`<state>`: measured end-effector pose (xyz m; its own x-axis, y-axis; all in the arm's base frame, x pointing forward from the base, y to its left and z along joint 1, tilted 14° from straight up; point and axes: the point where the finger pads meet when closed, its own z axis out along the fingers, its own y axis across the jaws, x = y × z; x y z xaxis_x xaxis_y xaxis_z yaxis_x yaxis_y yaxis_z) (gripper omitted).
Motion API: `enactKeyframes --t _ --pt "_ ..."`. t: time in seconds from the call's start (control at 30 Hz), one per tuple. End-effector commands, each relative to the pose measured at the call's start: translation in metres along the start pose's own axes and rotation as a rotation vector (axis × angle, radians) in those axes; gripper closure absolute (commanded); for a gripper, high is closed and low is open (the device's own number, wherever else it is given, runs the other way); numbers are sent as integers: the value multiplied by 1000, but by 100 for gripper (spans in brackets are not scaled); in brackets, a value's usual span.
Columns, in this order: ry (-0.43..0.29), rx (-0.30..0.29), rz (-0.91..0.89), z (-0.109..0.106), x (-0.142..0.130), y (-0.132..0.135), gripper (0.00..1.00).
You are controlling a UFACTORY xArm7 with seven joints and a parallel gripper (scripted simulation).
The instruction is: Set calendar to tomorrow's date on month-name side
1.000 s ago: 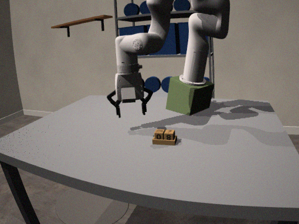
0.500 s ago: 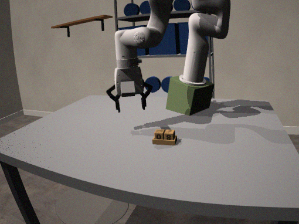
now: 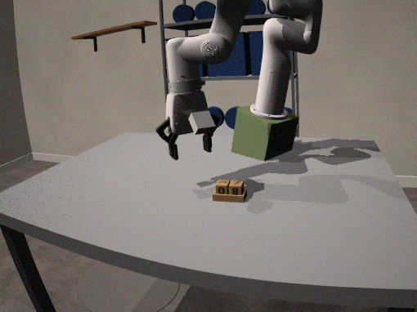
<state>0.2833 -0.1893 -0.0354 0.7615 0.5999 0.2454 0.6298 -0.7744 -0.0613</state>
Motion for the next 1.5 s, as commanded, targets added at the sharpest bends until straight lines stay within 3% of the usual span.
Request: enactKeyframes --t 0.0,0.67,0.7,1.47 --pt "1 -2 -174 -5 24 -3 0" --pt "-7 -13 -793 -22 105 -28 0" --pt "-7 -13 -793 -22 105 -28 53" --pt "-7 -13 -793 -22 105 -28 53"
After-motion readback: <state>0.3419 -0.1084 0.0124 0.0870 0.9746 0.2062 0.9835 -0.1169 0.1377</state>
